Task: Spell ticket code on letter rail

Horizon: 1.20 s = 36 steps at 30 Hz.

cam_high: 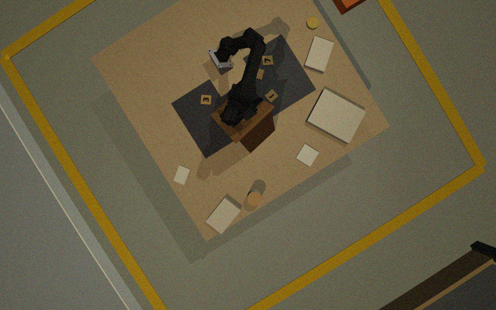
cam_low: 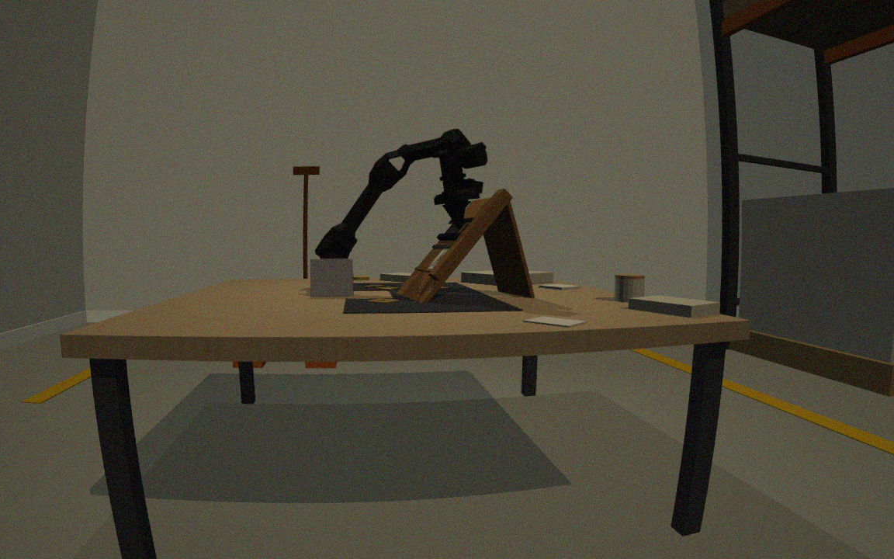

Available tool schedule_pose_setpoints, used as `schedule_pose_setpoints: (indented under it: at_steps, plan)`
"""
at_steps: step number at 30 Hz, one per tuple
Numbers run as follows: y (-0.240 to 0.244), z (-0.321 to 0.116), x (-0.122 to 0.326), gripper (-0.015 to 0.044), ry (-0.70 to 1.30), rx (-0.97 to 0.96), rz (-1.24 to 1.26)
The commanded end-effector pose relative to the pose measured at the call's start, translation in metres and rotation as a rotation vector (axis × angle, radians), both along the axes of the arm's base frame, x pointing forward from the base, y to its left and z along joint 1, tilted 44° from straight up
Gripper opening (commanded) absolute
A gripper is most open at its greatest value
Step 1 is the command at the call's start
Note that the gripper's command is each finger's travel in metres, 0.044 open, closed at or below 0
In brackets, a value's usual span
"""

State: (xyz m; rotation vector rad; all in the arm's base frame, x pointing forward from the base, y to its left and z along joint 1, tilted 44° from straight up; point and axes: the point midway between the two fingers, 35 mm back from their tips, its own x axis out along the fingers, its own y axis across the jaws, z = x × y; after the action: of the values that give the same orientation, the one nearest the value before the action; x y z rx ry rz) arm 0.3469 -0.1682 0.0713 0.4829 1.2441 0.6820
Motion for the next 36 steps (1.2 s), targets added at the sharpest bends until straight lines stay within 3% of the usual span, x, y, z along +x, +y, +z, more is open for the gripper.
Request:
schedule_pose_setpoints:
  at_steps: [1, 36]
  plan:
    - [-0.0019, 0.0003, 0.0010, 0.0000, -0.007, -0.003, 0.003]
    - [-0.0098, -0.0026, -0.0029, 0.0000, -0.006, -0.003, 0.002]
